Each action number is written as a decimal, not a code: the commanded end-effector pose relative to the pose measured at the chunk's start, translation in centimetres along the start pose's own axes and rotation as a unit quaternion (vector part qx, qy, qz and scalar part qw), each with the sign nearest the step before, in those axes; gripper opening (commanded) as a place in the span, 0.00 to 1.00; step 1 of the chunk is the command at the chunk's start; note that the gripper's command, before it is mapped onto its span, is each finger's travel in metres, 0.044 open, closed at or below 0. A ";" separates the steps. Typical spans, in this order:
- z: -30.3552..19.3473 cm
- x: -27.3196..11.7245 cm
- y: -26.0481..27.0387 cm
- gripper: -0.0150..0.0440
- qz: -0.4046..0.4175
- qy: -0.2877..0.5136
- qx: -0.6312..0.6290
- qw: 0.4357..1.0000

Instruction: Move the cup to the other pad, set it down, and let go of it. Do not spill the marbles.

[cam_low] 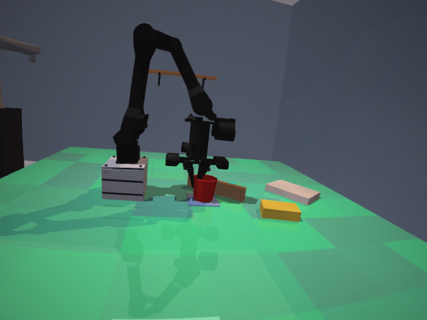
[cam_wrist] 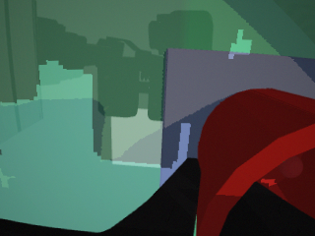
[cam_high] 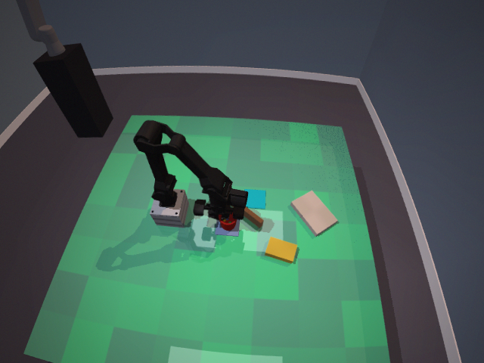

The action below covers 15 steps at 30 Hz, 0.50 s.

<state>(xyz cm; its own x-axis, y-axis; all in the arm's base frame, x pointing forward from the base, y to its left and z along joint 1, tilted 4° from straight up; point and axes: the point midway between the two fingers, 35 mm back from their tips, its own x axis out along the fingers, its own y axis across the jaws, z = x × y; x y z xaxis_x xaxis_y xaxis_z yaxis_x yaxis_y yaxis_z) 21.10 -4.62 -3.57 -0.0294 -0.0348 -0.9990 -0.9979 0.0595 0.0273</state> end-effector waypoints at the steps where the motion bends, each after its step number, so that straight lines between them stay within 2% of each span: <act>1: 0.0 0.0 0.0 0.25 0.000 0.000 0.000 1.000; 7: 0.0 -0.6 -0.1 0.25 0.000 0.000 0.000 1.000; 15: 0.0 -3.3 -0.3 0.25 0.001 0.001 -0.001 1.000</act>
<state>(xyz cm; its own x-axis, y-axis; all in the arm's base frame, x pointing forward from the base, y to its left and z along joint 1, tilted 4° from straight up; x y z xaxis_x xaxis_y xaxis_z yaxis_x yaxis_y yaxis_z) 21.29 -4.53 -1.57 -0.0352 -0.0338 -0.9988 -0.9980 0.0544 0.0334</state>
